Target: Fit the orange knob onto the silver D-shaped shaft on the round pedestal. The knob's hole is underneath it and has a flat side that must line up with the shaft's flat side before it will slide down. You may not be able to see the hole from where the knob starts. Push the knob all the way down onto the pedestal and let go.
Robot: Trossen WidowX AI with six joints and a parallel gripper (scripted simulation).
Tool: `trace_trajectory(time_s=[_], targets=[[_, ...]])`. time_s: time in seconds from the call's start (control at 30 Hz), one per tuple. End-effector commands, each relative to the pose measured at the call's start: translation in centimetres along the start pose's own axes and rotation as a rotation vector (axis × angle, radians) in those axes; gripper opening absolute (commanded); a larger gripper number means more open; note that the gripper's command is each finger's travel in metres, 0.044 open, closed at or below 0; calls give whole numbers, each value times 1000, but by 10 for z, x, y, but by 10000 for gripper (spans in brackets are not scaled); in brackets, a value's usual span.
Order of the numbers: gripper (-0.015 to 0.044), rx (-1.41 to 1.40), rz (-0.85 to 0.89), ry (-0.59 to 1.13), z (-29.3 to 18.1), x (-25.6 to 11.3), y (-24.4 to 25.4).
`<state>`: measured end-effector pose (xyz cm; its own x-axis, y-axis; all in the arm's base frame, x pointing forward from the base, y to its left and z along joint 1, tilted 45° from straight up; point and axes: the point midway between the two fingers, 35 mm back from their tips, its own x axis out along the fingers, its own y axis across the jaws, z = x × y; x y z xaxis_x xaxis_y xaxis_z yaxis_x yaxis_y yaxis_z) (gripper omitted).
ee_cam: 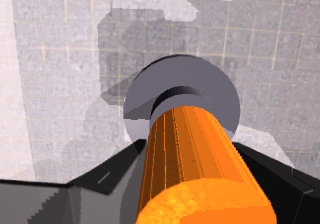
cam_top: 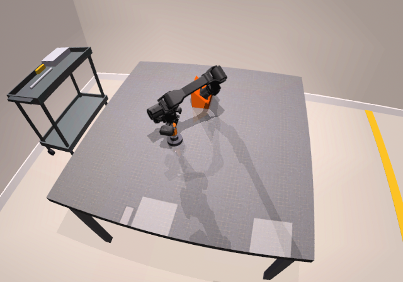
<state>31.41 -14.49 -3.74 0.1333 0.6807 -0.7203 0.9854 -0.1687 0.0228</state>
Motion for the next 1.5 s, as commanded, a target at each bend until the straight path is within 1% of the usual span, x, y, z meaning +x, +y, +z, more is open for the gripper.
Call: trace_trajectory(time_s=[0.0,0.47,0.67,0.93,1.47], targets=[[0,3,2,2,0,1,-1],[0,3,2,2,0,1,-3],[0,3,2,1,1,-4,-3],[0,-207,2,1,1,-4,0],[0,-207,2,1,1,1,0]])
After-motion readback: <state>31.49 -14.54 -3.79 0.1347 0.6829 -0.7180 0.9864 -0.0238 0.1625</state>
